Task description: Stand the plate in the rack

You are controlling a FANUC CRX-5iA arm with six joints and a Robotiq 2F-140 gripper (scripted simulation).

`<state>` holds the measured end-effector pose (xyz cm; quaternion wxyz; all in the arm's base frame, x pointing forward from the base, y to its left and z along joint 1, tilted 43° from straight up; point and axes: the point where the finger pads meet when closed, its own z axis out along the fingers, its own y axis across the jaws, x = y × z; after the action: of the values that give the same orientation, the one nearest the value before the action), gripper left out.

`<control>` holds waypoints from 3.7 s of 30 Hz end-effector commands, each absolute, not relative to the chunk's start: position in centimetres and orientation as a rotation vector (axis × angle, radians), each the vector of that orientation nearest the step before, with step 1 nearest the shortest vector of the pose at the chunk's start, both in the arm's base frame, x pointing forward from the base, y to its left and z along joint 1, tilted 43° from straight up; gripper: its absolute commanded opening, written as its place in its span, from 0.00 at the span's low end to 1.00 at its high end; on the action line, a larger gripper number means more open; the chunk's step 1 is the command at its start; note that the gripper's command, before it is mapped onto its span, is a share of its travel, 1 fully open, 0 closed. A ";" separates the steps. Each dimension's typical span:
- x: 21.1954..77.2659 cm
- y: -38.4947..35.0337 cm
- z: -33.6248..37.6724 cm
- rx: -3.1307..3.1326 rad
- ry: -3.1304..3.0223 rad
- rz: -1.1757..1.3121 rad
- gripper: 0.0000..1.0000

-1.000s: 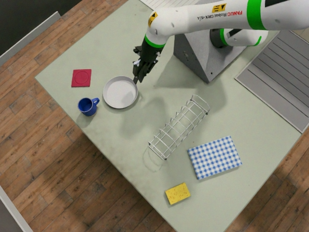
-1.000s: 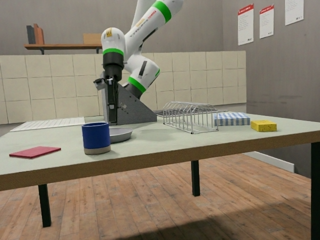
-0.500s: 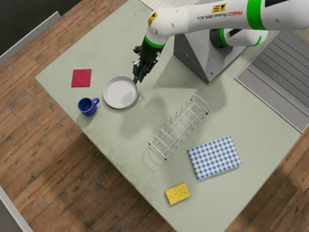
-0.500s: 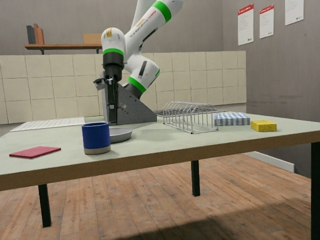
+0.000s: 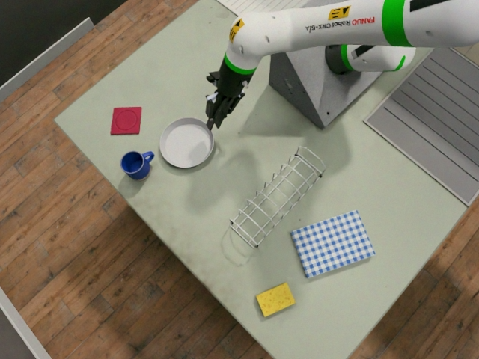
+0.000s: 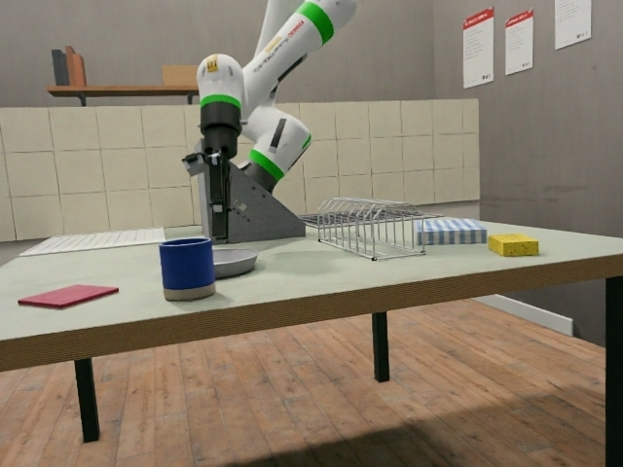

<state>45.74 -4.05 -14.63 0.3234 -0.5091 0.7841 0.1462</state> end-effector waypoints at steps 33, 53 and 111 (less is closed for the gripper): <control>46.2 -3.4 -15.5 -1.335 2.058 0.382 0.24; 46.6 -2.8 -16.4 -1.335 2.058 0.382 0.24; 47.3 -1.9 -17.7 -1.335 2.058 0.382 0.24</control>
<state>47.21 -1.81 -17.67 0.3234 -0.5091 0.7841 0.1462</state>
